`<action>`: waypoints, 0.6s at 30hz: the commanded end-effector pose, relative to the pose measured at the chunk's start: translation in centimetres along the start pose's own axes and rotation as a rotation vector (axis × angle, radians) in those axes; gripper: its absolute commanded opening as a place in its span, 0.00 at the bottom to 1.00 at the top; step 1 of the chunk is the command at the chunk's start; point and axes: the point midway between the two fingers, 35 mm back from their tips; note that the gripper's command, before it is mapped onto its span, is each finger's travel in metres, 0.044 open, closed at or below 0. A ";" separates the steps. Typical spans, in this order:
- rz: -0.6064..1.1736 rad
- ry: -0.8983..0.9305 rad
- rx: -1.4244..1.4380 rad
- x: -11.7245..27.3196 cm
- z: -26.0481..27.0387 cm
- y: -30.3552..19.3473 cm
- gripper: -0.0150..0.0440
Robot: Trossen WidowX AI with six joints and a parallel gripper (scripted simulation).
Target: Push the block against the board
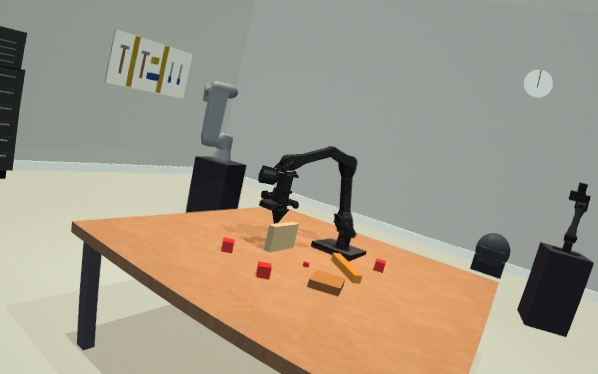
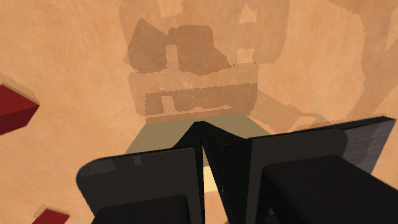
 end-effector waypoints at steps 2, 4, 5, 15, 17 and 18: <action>0.006 -0.004 0.003 -0.3 -0.2 -0.4 0.25; 0.006 -0.004 0.003 -0.3 -0.2 -0.5 0.25; 0.006 -0.004 0.003 -0.3 -0.2 -0.6 0.25; 0.007 -0.004 0.003 -0.3 -0.2 -1.4 0.25; 0.007 -0.004 0.003 -0.3 -0.3 -1.5 0.25; 0.007 -0.004 0.003 -0.3 -0.3 -1.6 0.25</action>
Point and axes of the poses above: the point midway between the two fingers, 35 mm back from their tips, its own x axis back along the fingers, its own z axis across the jaws, y = z × x, and after that the axes turned 10 degrees about -x, right-handed
